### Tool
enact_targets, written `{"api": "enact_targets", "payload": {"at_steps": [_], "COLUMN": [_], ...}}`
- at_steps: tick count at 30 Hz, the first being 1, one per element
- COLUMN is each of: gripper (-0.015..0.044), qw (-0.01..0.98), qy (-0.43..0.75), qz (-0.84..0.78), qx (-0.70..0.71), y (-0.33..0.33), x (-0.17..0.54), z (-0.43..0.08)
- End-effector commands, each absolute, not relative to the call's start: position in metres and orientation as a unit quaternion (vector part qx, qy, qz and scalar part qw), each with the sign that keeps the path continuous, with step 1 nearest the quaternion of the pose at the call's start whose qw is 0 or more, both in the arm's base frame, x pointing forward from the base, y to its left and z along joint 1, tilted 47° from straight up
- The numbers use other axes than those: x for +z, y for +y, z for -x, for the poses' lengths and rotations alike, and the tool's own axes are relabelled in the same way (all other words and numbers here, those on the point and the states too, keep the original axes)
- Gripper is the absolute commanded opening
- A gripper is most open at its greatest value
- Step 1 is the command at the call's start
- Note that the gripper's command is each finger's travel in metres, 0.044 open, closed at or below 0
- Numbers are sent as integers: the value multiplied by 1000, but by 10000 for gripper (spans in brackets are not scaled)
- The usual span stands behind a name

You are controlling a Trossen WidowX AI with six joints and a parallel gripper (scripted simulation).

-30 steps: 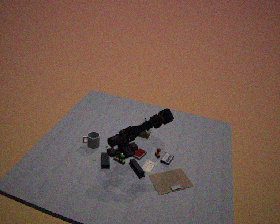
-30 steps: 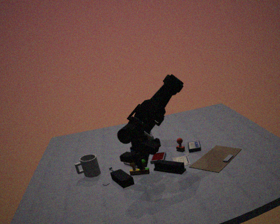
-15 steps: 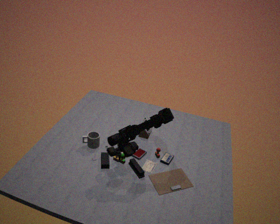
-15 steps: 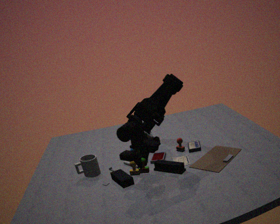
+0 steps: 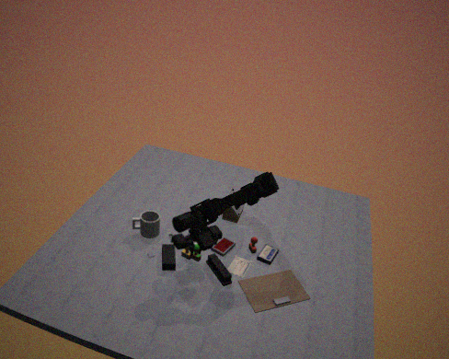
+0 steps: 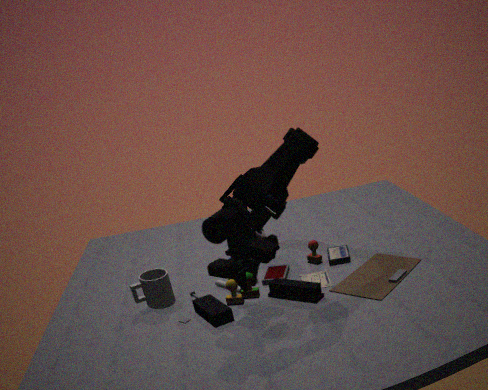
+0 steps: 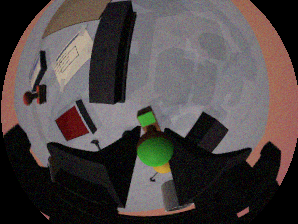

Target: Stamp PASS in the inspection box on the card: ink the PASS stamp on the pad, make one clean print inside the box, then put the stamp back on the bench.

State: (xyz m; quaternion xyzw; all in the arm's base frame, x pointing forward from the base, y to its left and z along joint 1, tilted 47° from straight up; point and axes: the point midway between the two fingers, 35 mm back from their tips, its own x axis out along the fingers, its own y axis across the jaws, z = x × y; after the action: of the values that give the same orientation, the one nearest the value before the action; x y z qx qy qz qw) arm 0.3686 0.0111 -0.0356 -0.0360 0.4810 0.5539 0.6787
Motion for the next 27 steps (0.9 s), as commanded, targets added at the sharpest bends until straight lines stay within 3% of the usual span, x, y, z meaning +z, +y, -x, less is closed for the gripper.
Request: {"api": "enact_targets", "payload": {"at_steps": [1,27], "gripper": [0,0], "qw": [678,680], "qy": [481,481], "qz": [39,40], "qx": [554,553], "y": [9,0], "x": [-34,-25], "z": [-369,-370]}}
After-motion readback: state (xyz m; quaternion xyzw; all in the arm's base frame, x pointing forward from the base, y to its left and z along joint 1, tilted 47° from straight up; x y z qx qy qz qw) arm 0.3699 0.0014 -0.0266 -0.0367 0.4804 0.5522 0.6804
